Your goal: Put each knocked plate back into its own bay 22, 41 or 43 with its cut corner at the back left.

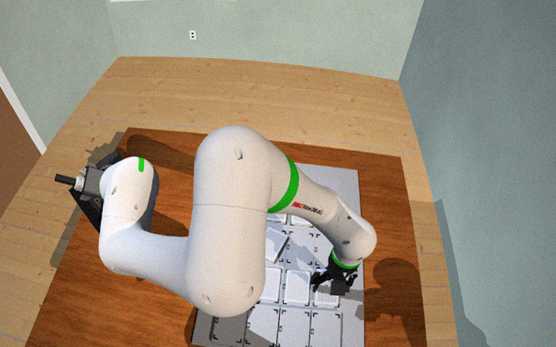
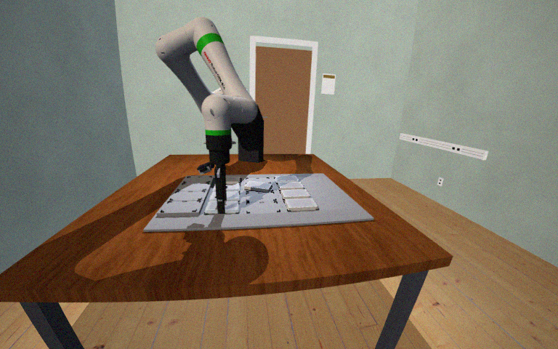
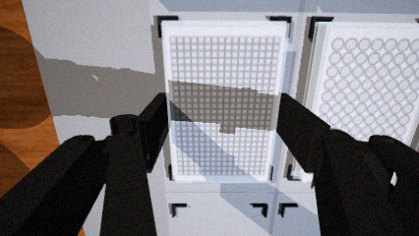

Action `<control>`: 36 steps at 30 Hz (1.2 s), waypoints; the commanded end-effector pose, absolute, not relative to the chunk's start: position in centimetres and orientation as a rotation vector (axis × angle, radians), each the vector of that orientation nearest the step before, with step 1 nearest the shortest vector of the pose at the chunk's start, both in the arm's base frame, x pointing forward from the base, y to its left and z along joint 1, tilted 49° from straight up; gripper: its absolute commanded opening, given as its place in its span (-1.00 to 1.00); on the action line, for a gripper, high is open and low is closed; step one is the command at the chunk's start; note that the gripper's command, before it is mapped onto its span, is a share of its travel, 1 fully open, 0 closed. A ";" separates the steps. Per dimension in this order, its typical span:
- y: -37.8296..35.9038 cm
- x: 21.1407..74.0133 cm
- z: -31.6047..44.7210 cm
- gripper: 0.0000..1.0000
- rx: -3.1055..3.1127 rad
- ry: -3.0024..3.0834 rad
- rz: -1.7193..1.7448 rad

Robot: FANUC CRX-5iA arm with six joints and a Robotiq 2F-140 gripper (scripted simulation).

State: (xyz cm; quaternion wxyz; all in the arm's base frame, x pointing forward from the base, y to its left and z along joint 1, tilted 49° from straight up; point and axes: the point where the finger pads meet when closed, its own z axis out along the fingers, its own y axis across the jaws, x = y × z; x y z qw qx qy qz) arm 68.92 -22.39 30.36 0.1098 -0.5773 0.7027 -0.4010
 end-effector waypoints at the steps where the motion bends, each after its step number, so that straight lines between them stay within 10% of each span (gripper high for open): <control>1: -22.4 68.9 30.5 -0.80 -1.696 2.064 -1.180; 13: -22.4 69.0 30.4 -0.80 -1.696 2.064 -1.180; 14: -22.4 69.0 30.4 0.40 -1.696 2.064 -1.180; 36: -22.4 69.0 30.4 0.40 -1.696 2.064 -1.180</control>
